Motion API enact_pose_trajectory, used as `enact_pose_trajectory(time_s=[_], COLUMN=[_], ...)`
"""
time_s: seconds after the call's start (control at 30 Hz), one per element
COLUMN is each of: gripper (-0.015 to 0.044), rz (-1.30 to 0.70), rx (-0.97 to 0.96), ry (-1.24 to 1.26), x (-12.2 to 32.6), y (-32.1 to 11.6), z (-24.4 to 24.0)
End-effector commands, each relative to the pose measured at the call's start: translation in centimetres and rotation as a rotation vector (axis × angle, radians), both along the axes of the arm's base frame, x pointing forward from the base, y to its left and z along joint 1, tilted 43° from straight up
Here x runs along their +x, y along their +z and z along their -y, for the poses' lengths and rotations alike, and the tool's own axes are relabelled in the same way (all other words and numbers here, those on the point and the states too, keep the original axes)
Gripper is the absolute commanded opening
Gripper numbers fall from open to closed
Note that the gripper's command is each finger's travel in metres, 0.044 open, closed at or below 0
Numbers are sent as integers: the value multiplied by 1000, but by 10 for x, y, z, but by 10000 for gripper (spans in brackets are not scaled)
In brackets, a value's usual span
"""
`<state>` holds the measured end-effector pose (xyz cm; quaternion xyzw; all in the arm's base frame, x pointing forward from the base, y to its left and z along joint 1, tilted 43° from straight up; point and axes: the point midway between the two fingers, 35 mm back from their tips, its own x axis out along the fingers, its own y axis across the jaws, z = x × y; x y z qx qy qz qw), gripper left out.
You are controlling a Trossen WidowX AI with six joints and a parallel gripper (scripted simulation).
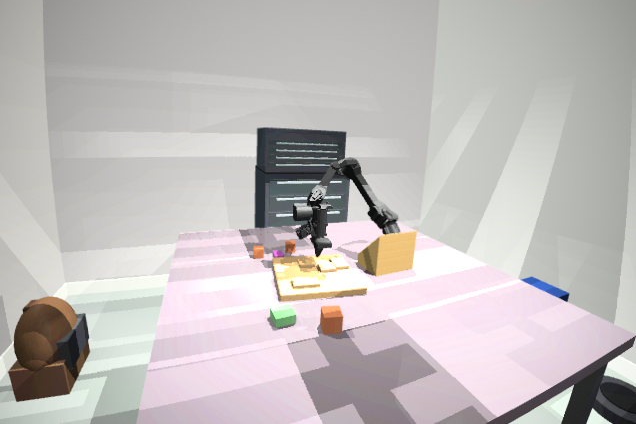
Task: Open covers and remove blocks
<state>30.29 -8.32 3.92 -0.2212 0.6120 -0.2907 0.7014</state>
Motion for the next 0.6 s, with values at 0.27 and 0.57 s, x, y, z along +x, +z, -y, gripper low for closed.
enact_pose_trajectory(time_s=[0.27, 0.57], gripper=[0, 0], rz=[-11, -11], rx=[4, 3], ry=[2, 2], x=[-2, -2], y=[-11, -17], z=[8, 14])
